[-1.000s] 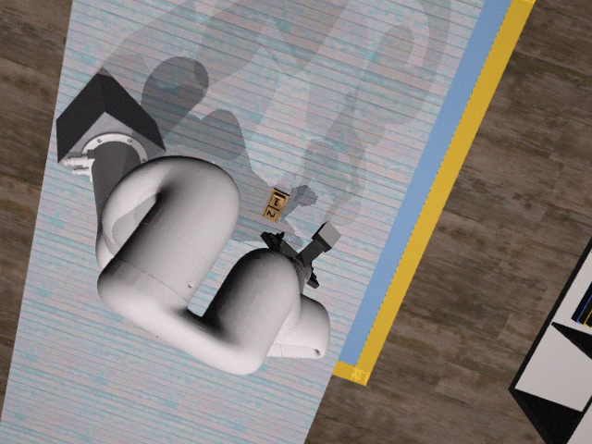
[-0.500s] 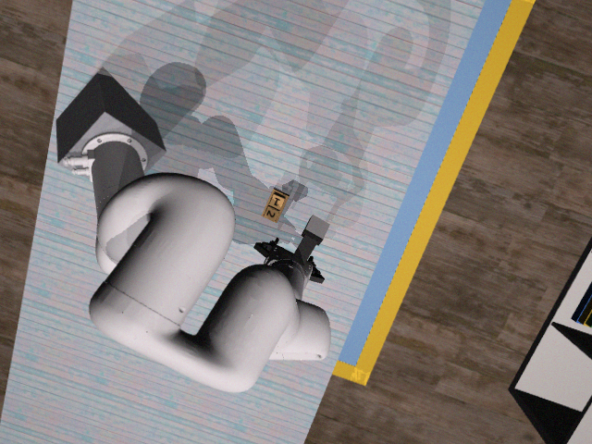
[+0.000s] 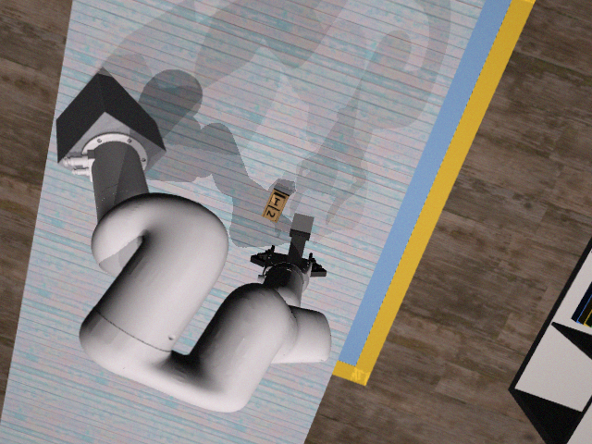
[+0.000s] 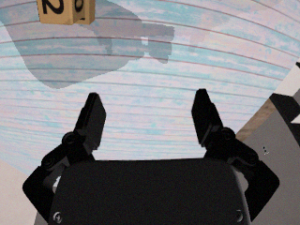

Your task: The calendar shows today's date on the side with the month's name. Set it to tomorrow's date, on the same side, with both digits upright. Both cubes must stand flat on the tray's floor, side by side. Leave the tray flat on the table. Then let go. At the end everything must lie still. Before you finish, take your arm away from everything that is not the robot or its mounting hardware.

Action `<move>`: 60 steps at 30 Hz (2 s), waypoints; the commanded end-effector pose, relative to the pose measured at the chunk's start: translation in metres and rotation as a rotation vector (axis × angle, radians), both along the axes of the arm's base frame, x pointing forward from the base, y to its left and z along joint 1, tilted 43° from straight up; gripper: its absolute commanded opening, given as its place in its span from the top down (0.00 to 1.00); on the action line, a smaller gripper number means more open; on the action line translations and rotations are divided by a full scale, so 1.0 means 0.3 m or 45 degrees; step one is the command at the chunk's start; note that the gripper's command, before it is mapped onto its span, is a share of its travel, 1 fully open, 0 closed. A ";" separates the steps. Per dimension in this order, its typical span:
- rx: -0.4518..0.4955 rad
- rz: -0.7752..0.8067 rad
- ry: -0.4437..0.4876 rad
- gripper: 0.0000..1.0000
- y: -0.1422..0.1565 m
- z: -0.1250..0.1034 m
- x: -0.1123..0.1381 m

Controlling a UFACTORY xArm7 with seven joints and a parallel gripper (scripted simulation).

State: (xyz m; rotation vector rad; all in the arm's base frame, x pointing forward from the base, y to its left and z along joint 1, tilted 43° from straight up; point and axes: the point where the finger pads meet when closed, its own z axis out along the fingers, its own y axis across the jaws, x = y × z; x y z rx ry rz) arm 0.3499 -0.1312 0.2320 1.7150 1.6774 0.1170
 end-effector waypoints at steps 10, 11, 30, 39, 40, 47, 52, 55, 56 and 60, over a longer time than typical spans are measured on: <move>-0.181 0.259 0.136 0.00 -0.029 0.009 -0.005; -0.181 0.259 0.136 0.00 -0.030 0.010 -0.005; -0.383 0.535 0.294 0.00 -0.053 0.015 -0.010; -0.506 0.703 0.391 0.00 -0.071 0.019 -0.013; -0.520 0.723 0.402 0.00 -0.071 0.020 -0.013; -0.643 0.891 0.499 0.00 -0.079 0.022 -0.015; -0.665 0.920 0.516 0.00 -0.090 0.024 -0.017; -0.726 1.004 0.564 0.00 -0.094 0.025 -0.018; -0.754 1.043 0.586 0.00 -0.096 0.026 -0.018; -0.816 1.127 0.634 0.00 -0.108 0.028 -0.020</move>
